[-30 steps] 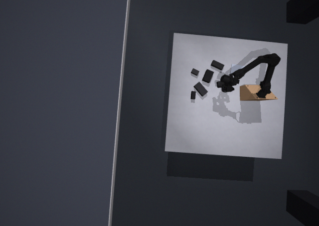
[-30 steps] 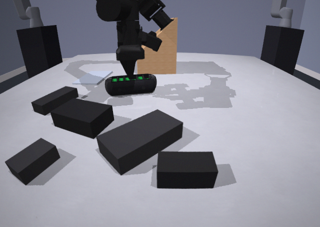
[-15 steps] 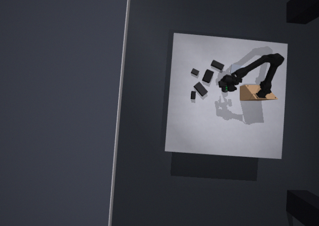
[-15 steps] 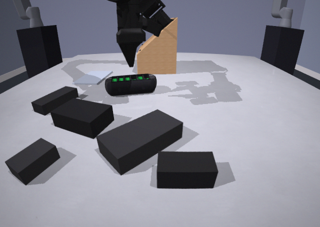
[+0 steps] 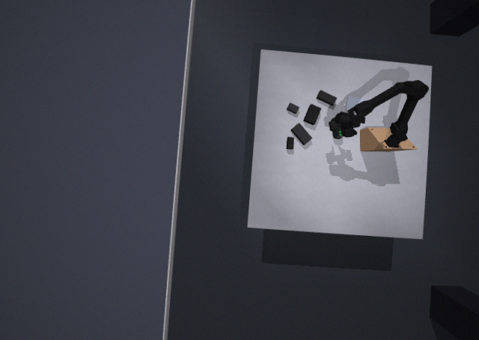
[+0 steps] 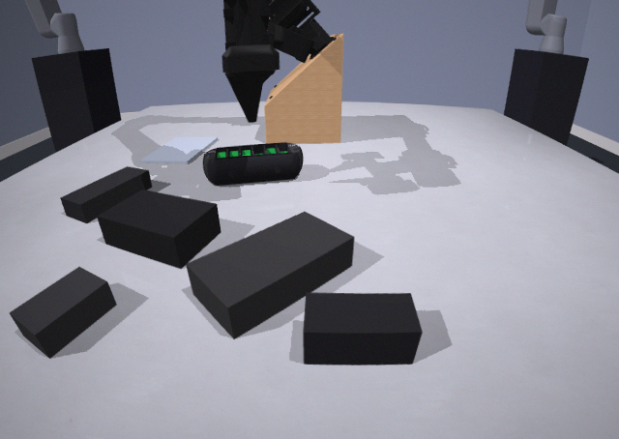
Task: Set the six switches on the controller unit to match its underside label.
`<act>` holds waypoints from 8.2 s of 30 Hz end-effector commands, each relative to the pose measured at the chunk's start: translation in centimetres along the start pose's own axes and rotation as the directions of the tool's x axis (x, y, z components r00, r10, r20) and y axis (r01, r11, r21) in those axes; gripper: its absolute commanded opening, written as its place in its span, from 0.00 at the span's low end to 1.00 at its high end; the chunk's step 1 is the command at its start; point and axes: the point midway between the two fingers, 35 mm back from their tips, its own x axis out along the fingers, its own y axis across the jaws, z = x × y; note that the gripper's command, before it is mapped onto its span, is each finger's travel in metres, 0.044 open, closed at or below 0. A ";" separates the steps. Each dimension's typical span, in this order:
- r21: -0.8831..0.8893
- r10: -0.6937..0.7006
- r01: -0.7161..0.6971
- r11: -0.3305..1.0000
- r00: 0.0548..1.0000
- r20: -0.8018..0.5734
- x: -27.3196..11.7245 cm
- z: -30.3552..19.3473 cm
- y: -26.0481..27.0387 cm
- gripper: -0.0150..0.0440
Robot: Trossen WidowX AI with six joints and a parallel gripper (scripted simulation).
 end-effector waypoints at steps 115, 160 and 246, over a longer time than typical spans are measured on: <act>-0.007 -0.285 0.285 0.958 0.958 -0.005 10.5 -5.1 10.0 0.25; -0.005 -0.287 0.286 0.958 0.958 -0.003 10.5 -5.3 5.8 0.25; -0.309 0.000 0.000 0.951 1.000 -0.001 3.1 5.3 2.7 0.25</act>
